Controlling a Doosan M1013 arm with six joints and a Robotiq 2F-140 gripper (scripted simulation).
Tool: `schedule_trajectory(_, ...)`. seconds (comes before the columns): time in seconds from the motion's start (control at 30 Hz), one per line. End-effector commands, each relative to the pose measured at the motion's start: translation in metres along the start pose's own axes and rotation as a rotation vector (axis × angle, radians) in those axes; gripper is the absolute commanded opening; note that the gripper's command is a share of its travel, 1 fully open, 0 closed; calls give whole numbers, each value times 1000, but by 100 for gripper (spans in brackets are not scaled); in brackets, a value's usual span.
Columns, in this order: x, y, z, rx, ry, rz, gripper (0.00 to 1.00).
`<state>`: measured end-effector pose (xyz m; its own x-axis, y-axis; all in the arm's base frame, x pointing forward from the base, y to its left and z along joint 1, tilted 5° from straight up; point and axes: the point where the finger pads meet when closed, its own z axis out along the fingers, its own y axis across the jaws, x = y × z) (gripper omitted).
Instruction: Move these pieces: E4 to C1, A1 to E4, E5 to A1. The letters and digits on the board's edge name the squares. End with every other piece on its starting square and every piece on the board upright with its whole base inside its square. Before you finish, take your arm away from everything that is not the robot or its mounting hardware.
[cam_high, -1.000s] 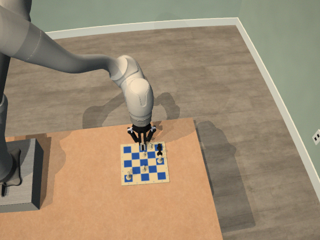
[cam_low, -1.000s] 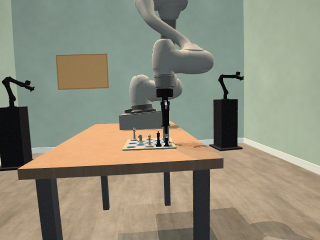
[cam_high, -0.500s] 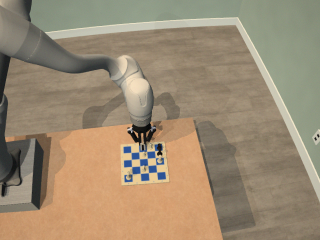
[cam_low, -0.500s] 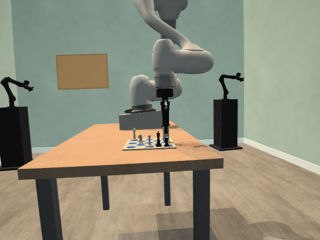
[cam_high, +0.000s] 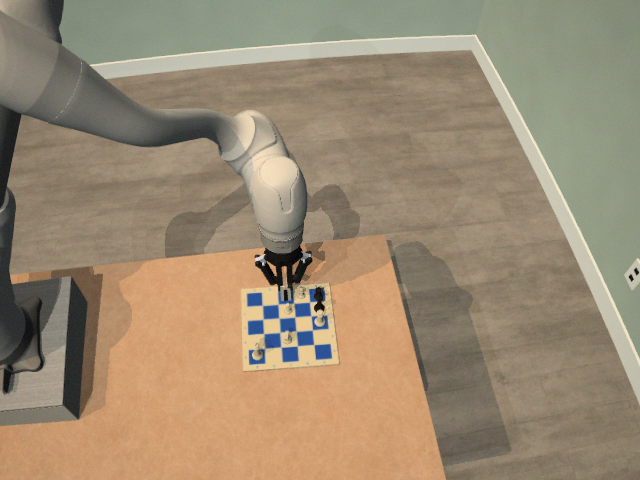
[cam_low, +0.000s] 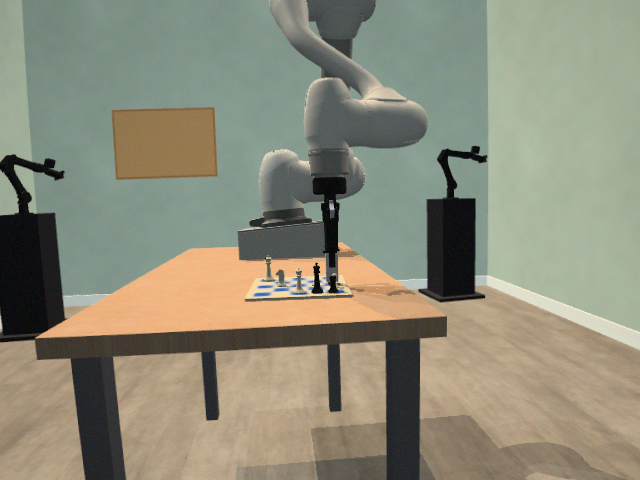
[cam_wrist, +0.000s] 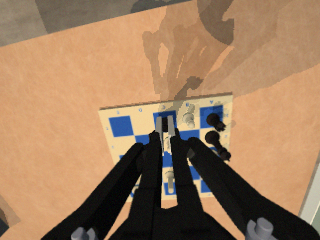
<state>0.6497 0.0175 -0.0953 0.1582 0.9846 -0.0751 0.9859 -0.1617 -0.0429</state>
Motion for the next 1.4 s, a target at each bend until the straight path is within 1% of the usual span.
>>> schedule_trajectory(0.0, 0, 0, 0, 0, 0, 0, 4)
schedule_trajectory(0.03, 0, 0, 0, 0, 0, 0, 4)
schedule_trajectory(0.07, 0, 0, 0, 0, 0, 0, 8)
schedule_trajectory(0.2, 0, 0, 0, 0, 0, 0, 8)
schedule_trajectory(0.23, 0, 0, 0, 0, 0, 0, 12)
schedule_trajectory(0.3, 0, 0, 0, 0, 0, 0, 12)
schedule_trajectory(0.33, 0, 0, 0, 0, 0, 0, 16)
schedule_trajectory(0.4, 0, 0, 0, 0, 0, 0, 16)
schedule_trajectory(0.43, 0, 0, 0, 0, 0, 0, 20)
schedule_trajectory(0.9, 0, 0, -2, 0, 0, 0, 20)
schedule_trajectory(1.03, 0, 0, -10, 0, 0, 0, 20)
schedule_trajectory(1.23, 0, 0, -38, 0, 0, 0, 20)
schedule_trajectory(1.3, 0, 0, -38, 0, 0, 0, 20)
schedule_trajectory(1.37, 0, 0, -49, 0, 0, 0, 20)
